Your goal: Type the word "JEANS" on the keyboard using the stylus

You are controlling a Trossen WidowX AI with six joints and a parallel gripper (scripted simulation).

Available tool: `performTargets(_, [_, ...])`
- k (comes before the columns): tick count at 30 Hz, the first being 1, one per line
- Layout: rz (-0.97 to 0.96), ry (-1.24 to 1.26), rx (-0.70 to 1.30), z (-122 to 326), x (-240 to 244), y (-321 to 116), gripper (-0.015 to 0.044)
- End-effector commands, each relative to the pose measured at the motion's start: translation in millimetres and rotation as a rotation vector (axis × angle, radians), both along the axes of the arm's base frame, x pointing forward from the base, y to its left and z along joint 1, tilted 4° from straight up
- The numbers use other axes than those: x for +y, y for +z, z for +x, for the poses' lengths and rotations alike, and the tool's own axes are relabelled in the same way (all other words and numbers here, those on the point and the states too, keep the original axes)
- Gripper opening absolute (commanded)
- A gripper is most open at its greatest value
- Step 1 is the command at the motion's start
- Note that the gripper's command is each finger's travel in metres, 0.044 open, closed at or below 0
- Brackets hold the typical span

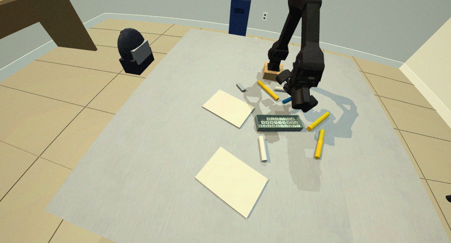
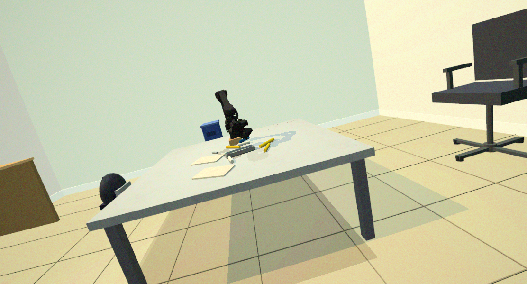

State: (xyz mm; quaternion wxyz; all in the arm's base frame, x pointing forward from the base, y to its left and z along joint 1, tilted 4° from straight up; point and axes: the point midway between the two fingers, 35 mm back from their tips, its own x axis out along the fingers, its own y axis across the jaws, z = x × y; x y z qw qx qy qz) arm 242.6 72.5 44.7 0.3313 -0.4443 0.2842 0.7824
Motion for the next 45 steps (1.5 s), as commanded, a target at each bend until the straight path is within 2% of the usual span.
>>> performTargets(1, [-0.022, -0.124, 0.034, 4.8, 1.5, 2.5, 0.0])
performTargets(23, [-0.187, -0.88, 0.329, 29.8, 9.4, 13.9, 0.0])
performTargets(45, [-0.38, -1.57, 0.74, 56.1, 13.8, 27.1, 0.0])
